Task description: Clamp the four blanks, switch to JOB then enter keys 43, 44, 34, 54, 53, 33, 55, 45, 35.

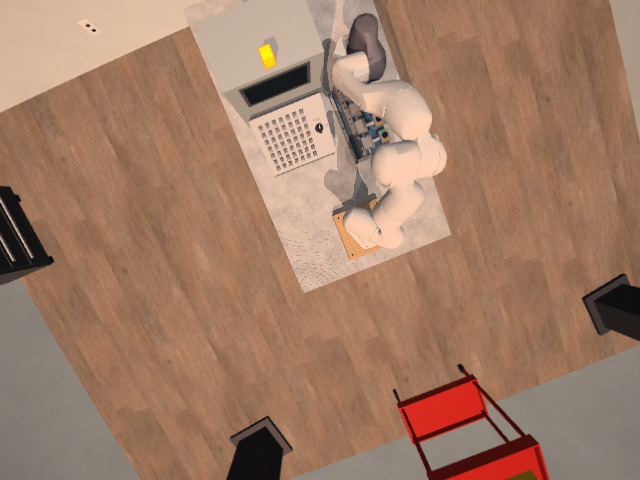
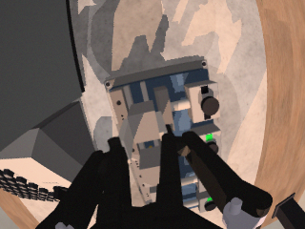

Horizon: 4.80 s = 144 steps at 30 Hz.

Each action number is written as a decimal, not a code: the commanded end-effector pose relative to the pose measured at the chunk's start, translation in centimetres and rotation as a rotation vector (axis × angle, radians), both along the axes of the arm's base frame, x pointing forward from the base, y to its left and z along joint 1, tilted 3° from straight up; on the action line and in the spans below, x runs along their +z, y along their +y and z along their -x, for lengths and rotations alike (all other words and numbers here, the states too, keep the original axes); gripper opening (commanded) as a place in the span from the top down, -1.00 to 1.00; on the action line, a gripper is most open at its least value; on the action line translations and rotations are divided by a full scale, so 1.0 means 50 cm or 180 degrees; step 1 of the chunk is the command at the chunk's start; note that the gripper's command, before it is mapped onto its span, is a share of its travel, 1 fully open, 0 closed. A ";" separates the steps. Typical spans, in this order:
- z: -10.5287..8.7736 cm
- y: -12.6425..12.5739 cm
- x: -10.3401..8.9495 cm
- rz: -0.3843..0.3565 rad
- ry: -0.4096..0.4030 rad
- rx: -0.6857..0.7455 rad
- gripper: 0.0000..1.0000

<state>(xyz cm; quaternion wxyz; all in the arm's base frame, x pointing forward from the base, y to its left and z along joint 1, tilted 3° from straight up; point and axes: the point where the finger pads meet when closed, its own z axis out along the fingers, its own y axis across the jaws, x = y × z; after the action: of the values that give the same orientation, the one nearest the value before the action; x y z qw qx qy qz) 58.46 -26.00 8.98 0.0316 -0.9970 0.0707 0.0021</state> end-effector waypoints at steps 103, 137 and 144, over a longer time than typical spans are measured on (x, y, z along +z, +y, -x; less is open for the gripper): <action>-0.002 -0.014 0.206 0.0013 -0.0010 -0.0015 1.00; 0.033 -0.211 0.193 0.0013 -0.0010 -0.0010 1.00; 0.033 -0.211 0.193 0.0013 -0.0010 -0.0010 1.00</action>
<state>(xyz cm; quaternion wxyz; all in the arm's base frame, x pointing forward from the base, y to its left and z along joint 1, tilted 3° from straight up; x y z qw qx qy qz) 56.74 -36.87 18.51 0.0297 -0.9952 0.0936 -0.0029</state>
